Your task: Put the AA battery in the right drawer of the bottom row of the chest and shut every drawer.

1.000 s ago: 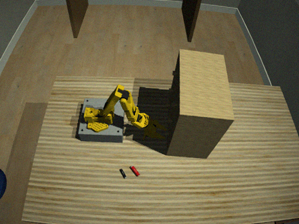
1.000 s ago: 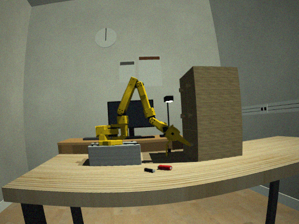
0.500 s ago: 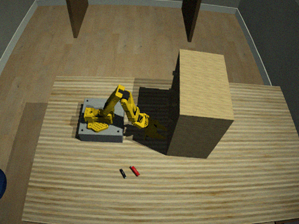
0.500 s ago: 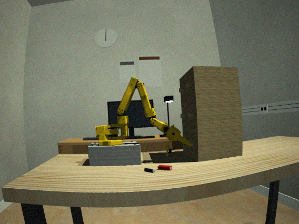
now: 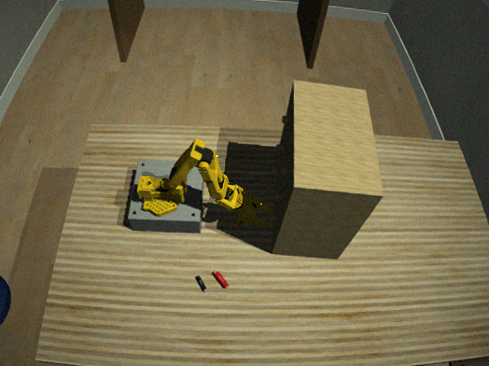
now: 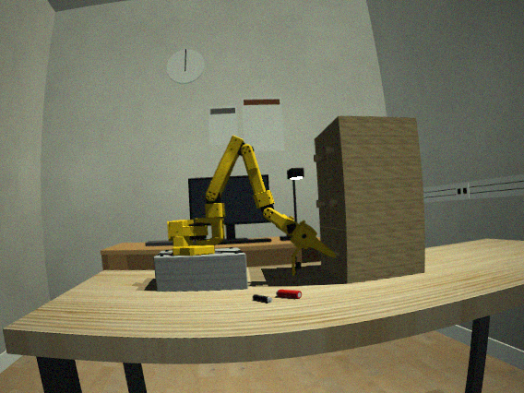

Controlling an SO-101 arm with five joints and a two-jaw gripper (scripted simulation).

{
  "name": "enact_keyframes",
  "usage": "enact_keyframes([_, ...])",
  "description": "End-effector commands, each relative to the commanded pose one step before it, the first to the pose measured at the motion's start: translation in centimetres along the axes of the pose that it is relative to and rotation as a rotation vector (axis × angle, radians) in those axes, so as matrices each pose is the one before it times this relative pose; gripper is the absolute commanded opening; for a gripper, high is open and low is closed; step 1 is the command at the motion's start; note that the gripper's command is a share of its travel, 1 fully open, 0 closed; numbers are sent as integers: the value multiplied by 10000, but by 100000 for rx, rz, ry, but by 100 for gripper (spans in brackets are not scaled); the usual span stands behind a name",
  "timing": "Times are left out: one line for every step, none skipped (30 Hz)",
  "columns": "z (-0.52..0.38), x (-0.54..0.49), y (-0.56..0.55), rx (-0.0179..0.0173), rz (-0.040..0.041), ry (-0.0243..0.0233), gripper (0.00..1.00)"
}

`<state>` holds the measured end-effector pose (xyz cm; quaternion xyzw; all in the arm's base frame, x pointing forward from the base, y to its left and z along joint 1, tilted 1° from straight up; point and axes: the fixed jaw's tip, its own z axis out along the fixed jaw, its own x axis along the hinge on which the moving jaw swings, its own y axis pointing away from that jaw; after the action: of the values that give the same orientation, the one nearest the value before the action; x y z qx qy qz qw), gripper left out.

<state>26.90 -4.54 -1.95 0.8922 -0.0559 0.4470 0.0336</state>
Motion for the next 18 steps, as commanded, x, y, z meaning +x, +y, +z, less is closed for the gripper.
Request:
enact_keyframes([2067,379,-3844,1136,-925,649,21])
enact_keyframes([107,-79,-158,46,-33,0,21])
enact_keyframes([0,1,-1,0,0,1,21])
enact_keyframes([0,-1,1,0,0,-1,21])
enact_keyframes([0,1,-1,0,0,1,21])
enact_keyframes([0,-1,1,0,0,-1,21])
enact_keyframes([0,1,-1,0,0,1,21])
enact_keyframes([0,-1,1,0,0,-1,21])
enact_keyframes([0,1,-1,0,0,1,21])
enact_keyframes([0,-1,1,0,0,-1,21])
enact_keyframes([0,1,-1,0,0,1,21])
enact_keyframes([0,-1,1,0,0,-1,21])
enact_keyframes([0,1,-1,0,0,1,21])
enact_keyframes([0,-1,1,0,0,-1,21])
enact_keyframes([0,1,-1,0,0,1,21])
enact_keyframes([0,0,0,0,0,0,21])
enact_keyframes([0,0,0,0,0,0,21])
enact_keyframes([0,-1,1,0,0,-1,21])
